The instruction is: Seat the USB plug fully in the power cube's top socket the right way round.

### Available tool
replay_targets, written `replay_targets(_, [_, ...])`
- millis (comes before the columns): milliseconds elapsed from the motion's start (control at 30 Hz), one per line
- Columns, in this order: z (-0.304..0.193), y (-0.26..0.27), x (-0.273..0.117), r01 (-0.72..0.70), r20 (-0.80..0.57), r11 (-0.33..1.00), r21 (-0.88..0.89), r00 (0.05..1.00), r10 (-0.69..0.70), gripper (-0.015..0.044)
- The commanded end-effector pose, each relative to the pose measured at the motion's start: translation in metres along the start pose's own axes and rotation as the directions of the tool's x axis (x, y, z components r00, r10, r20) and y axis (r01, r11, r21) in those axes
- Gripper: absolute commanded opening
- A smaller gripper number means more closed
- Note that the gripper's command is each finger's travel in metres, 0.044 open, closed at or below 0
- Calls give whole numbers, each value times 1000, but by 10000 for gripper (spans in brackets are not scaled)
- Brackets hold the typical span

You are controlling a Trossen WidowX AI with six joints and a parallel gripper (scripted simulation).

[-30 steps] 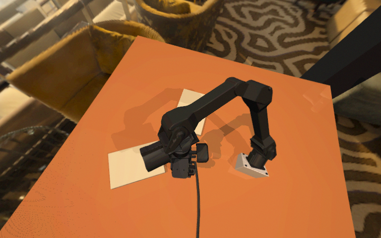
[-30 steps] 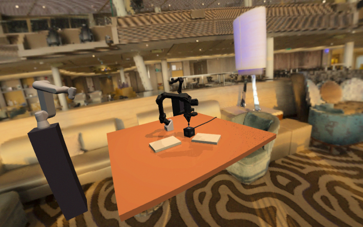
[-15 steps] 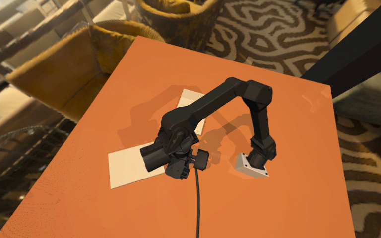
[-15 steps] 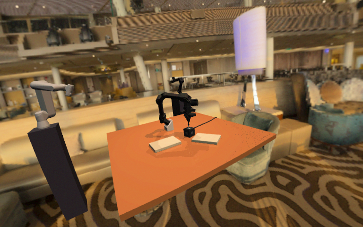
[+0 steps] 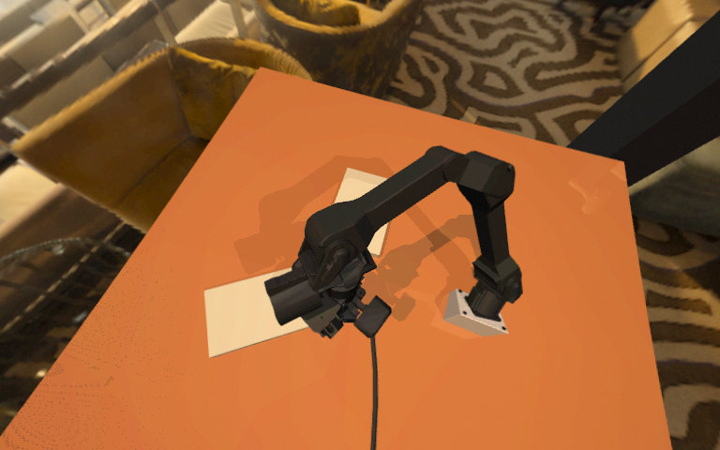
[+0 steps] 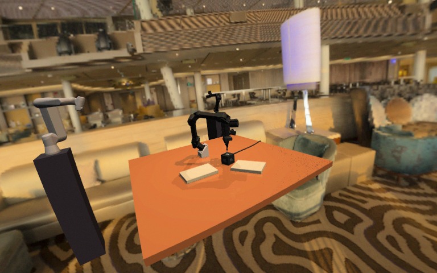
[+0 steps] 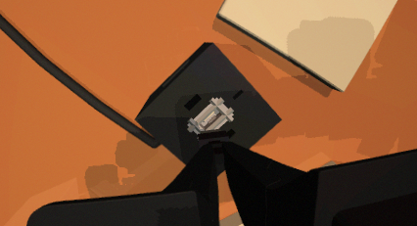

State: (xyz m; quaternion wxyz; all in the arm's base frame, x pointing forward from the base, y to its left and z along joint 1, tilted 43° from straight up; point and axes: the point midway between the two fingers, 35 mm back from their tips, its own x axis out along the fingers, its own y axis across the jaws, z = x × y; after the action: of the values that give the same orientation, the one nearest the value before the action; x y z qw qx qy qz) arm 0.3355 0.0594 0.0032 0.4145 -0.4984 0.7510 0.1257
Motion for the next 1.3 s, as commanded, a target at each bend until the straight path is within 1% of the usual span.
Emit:
replay_targets(0, [0,0,0,-1,0,994,110,1000,1,0])
replay_targets(300, [0,0,0,-1,0,941,339,1000,1,0])
replay_targets(600, [0,0,0,0,0,836,549,1000,1,0])
replay_targets(933, [0,0,0,0,0,665,747,1000,1,0])
replay_targets(1267, [0,0,0,0,0,449,893,1000,1,0])
